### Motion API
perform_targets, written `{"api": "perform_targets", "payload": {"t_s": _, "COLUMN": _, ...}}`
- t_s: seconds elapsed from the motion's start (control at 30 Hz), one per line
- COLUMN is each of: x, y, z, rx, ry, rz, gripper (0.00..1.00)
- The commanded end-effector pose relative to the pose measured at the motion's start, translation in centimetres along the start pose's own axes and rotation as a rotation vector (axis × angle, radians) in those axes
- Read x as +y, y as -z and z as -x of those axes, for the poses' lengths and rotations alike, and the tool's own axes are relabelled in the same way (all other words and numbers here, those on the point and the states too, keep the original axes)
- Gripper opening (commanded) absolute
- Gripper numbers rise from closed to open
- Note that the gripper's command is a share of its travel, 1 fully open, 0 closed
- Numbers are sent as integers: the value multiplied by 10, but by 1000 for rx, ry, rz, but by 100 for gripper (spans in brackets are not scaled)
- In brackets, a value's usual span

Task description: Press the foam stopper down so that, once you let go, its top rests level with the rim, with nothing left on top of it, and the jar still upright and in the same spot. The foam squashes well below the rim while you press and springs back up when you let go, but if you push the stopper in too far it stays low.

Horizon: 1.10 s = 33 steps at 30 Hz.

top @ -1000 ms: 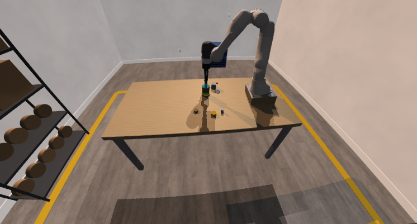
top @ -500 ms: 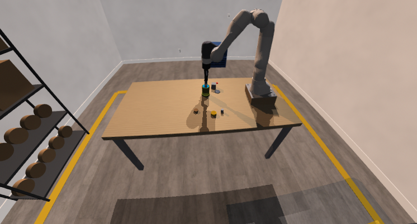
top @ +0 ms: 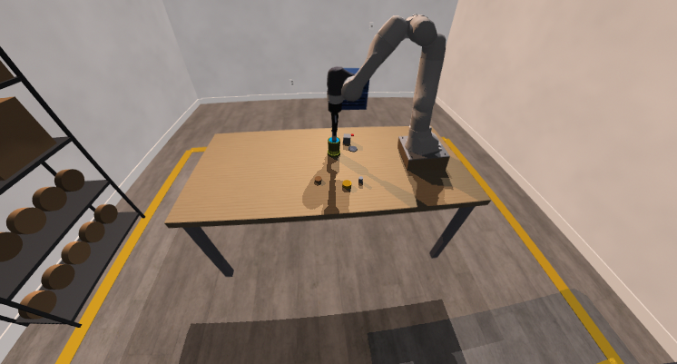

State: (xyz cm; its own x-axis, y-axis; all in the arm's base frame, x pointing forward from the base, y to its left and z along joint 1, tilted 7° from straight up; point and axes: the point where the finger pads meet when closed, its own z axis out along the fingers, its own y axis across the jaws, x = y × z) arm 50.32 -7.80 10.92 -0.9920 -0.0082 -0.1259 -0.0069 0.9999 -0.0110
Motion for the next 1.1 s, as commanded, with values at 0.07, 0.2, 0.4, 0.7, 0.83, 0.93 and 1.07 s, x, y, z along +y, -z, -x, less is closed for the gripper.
{"api": "perform_targets", "payload": {"t_s": 0.07, "x": 1, "y": 0, "z": -3, "rx": 7, "ry": -1, "rz": 1, "gripper": 0}}
{"api": "perform_targets", "payload": {"t_s": 0.2, "x": 1, "y": 4, "z": -2, "rx": 7, "ry": -1, "rz": 1, "gripper": 0}}
{"api": "perform_targets", "payload": {"t_s": 0.4, "x": 1, "y": 19, "z": -1, "rx": 7, "ry": -1, "rz": 1, "gripper": 0}}
{"api": "perform_targets", "payload": {"t_s": 0.7, "x": 0, "y": 39, "z": 1, "rx": 7, "ry": -1, "rz": 1, "gripper": 0}}
{"api": "perform_targets", "payload": {"t_s": 0.83, "x": 0, "y": 46, "z": 1, "rx": 7, "ry": -1, "rz": 1, "gripper": 0}}
{"api": "perform_targets", "payload": {"t_s": 0.93, "x": 0, "y": 48, "z": 2, "rx": 7, "ry": -1, "rz": 1, "gripper": 0}}
{"api": "perform_targets", "payload": {"t_s": 1.07, "x": 0, "y": 48, "z": 2, "rx": 7, "ry": -1, "rz": 1, "gripper": 0}}
